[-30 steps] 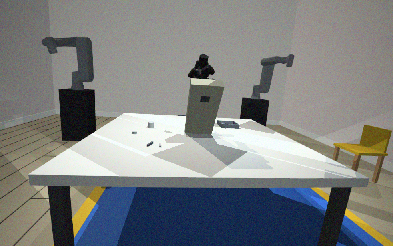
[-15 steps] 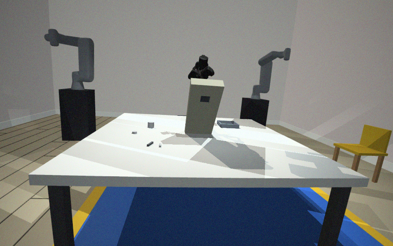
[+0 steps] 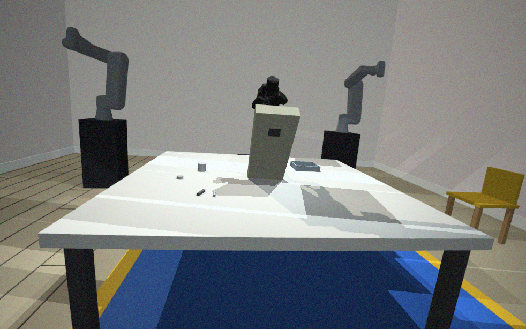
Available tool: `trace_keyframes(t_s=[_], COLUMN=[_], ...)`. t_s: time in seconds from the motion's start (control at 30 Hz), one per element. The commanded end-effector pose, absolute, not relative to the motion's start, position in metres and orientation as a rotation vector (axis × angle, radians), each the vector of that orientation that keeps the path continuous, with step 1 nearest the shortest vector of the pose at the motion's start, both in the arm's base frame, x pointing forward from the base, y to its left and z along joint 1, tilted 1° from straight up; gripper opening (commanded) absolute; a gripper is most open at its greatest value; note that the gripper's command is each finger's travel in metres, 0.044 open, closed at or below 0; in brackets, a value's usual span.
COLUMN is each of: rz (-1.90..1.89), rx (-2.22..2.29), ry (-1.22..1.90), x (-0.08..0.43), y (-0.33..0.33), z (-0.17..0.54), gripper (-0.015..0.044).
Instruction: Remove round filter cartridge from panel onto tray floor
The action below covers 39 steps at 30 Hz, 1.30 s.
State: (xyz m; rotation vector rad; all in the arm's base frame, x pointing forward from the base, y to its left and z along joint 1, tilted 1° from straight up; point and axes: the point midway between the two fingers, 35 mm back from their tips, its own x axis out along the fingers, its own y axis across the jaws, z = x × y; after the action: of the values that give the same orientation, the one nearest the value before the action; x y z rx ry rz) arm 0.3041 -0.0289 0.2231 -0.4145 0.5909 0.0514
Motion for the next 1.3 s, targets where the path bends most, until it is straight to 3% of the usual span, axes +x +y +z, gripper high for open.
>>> trace_keyframes(t_s=[0.0,1.27], rz=[0.055,0.055], rx=[-0.418,-0.418], ry=[0.592,0.591], x=[0.309,0.321], y=[-0.029,-0.030], z=[0.218,0.211], gripper=[0.0091,0.0091])
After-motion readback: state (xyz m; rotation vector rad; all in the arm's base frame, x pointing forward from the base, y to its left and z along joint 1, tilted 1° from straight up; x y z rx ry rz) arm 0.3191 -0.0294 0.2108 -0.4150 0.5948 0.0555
